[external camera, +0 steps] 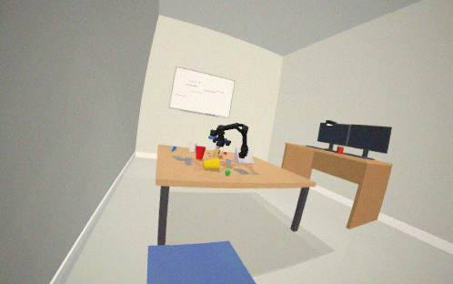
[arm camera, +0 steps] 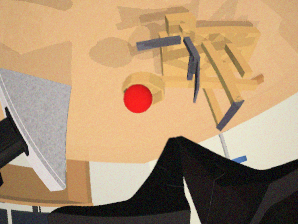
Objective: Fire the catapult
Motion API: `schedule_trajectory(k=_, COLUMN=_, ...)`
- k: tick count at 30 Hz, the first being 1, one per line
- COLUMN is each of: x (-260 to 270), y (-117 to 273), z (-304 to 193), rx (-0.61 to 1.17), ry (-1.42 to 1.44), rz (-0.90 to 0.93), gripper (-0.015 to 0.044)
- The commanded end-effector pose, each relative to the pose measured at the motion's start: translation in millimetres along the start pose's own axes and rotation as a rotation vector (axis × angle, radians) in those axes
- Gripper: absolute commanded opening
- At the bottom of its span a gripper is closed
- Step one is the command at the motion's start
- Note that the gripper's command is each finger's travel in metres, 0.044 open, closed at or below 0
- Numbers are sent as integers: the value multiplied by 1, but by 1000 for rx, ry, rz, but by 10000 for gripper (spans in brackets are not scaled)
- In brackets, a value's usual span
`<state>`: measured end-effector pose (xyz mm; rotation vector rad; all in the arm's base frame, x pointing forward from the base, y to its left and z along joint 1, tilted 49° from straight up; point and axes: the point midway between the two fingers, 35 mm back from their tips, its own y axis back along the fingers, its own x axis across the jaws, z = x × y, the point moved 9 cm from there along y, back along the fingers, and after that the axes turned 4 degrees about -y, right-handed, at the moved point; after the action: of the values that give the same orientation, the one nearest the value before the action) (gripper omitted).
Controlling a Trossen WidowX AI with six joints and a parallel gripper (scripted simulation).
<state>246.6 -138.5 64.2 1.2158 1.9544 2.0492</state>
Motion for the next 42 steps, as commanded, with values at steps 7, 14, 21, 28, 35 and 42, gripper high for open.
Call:
schedule_trajectory(k=7, x=8, y=-5, z=3, rx=25, ry=42, rz=10, gripper=0)
schedule_trajectory(k=14, x=8, y=-13, z=11, rx=24, ry=42, rz=8, gripper=0)
schedule_trajectory(k=21, x=8, y=-21, z=20, rx=24, ry=42, rz=8, gripper=0)
schedule_trajectory(k=28, x=9, y=-29, z=28, rx=23, ry=43, rz=7, gripper=0)
schedule_trajectory(k=35, x=10, y=-37, z=36, rx=22, ry=43, rz=7, gripper=0)
schedule_trajectory(k=42, x=11, y=-46, z=44, rx=22, ry=43, rz=8, gripper=0)
